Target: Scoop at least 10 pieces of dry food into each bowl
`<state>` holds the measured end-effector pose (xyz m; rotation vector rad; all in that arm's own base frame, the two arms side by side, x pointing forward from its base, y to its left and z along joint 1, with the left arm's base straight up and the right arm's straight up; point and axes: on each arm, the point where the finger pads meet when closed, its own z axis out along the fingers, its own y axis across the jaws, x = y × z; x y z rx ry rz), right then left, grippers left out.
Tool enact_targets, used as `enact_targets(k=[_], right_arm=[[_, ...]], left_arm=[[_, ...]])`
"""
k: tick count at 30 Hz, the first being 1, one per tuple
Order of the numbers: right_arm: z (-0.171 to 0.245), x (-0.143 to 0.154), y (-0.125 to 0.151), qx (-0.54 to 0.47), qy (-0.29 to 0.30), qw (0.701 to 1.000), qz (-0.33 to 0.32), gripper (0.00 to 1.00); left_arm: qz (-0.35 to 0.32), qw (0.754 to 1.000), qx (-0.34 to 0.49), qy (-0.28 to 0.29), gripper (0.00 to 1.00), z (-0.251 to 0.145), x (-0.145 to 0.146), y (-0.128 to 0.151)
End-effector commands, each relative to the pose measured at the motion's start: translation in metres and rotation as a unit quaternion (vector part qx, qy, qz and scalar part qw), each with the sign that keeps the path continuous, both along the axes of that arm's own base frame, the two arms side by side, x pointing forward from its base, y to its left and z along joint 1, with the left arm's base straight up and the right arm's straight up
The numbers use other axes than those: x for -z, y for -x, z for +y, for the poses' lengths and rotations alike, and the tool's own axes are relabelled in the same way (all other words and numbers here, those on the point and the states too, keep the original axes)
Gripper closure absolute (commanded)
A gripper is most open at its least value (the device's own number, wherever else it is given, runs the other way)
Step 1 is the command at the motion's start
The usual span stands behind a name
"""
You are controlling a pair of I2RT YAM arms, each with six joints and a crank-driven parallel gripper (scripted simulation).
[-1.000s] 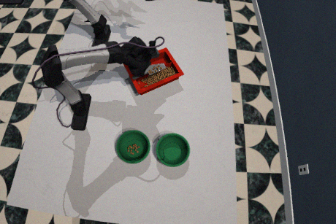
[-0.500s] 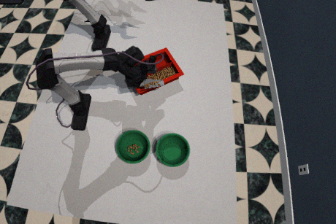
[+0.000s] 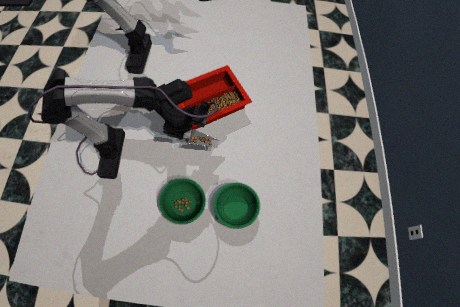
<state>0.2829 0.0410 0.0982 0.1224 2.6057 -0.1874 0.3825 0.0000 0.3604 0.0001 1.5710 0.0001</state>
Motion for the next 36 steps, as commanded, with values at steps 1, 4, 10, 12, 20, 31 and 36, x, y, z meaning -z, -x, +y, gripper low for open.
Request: enact_targets(k=[1,4,10,12,20,31,36], right_arm=[[-0.025,-0.008,0.004,0.070,0.012,0.997,-0.025,1.00],[-0.042,-0.006,0.010,0.114,0.021,0.993,-0.028,1.00],[-0.064,-0.002,0.018,0.172,0.035,0.984,-0.033,1.00],[-0.073,-0.001,0.018,0.196,0.037,0.979,-0.044,1.00],[-0.118,0.004,0.039,0.315,0.068,0.945,-0.060,1.00],[-0.122,0.006,0.043,0.319,0.066,0.944,-0.057,1.00],[-0.124,-0.001,0.037,0.324,0.069,0.941,-0.067,1.00]], left_arm=[[-0.016,1.000,0.000,0.001,0.00,0.000,-0.013,0.002],[-0.016,1.000,0.000,0.001,0.00,0.000,-0.013,0.002],[-0.016,1.000,0.000,0.001,0.00,0.000,-0.013,0.002],[-0.016,1.000,0.000,0.001,0.00,0.000,-0.013,0.002],[-0.016,1.000,0.000,0.001,0.00,0.000,-0.013,0.002],[-0.016,1.000,0.000,0.001,0.00,0.000,-0.013,0.002],[-0.016,1.000,0.000,0.001,0.00,0.000,-0.013,0.002]])
